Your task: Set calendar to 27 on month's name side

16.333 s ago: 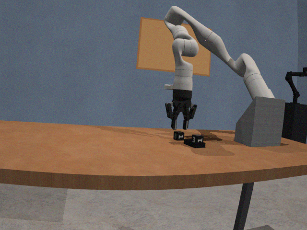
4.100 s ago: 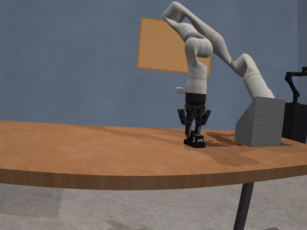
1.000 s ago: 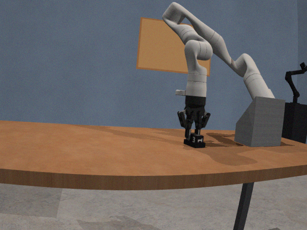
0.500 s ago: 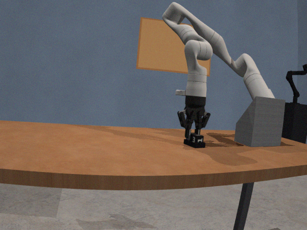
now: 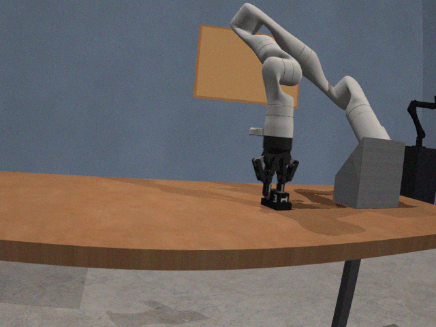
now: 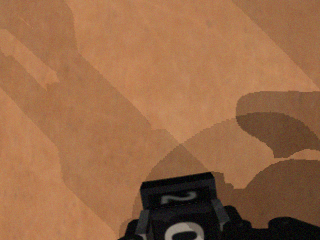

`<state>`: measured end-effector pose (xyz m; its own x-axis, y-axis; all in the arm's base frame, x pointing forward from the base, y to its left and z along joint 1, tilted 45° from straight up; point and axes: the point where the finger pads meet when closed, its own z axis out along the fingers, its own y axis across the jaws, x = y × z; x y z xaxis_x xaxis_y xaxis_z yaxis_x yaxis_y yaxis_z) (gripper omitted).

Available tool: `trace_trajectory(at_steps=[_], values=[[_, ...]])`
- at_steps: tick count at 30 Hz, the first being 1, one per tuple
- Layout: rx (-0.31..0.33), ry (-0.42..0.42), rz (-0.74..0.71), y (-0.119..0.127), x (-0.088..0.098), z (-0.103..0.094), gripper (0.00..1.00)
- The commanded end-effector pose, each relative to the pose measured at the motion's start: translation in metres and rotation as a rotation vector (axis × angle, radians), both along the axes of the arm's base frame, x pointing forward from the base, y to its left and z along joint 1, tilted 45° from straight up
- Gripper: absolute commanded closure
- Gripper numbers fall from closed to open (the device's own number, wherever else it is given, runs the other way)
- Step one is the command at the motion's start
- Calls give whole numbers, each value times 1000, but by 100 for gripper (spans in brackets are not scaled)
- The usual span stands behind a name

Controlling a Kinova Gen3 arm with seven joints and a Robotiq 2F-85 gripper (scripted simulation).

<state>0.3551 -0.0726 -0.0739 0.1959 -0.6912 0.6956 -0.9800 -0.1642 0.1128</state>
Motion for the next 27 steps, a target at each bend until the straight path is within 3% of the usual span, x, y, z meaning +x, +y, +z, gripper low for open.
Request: trace_trajectory(at_steps=[1,8,21,27], values=[[1,-1,1,1,0,0,72],[1,-1,1,1,0,0,72],[1,-1,1,1,0,0,52],[1,-1,1,1,0,0,52]])
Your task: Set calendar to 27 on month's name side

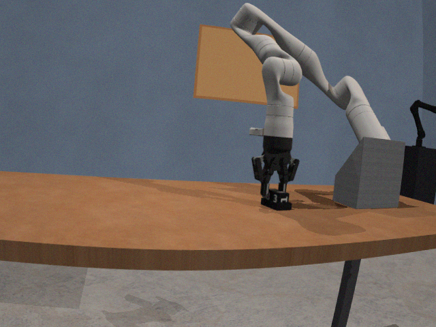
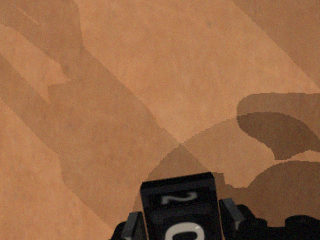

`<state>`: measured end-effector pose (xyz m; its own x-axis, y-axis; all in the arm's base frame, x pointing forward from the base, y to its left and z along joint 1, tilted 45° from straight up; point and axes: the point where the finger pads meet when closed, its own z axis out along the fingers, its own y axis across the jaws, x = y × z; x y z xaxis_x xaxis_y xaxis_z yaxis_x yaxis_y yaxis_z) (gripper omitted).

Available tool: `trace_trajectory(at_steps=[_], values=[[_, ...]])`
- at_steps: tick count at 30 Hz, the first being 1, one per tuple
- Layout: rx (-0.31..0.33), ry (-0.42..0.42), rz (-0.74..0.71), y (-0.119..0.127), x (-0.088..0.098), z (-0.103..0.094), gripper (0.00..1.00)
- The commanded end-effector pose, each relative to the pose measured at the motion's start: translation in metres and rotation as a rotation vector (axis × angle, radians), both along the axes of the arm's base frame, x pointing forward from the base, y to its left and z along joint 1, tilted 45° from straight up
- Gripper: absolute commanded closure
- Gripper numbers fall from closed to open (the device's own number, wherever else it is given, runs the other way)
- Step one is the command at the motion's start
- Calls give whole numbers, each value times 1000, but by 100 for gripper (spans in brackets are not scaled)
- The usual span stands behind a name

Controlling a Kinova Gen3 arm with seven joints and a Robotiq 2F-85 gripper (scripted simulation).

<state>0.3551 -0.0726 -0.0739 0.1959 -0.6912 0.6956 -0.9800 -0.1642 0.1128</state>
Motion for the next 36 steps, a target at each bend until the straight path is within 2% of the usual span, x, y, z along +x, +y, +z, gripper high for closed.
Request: trace_trajectory(at_steps=[1,14,28,36], values=[[1,-1,1,1,0,0,52],[1,-1,1,8,0,8,52],[1,-1,1,56,-3,56,52],[1,-1,1,64,-3,64,52]])
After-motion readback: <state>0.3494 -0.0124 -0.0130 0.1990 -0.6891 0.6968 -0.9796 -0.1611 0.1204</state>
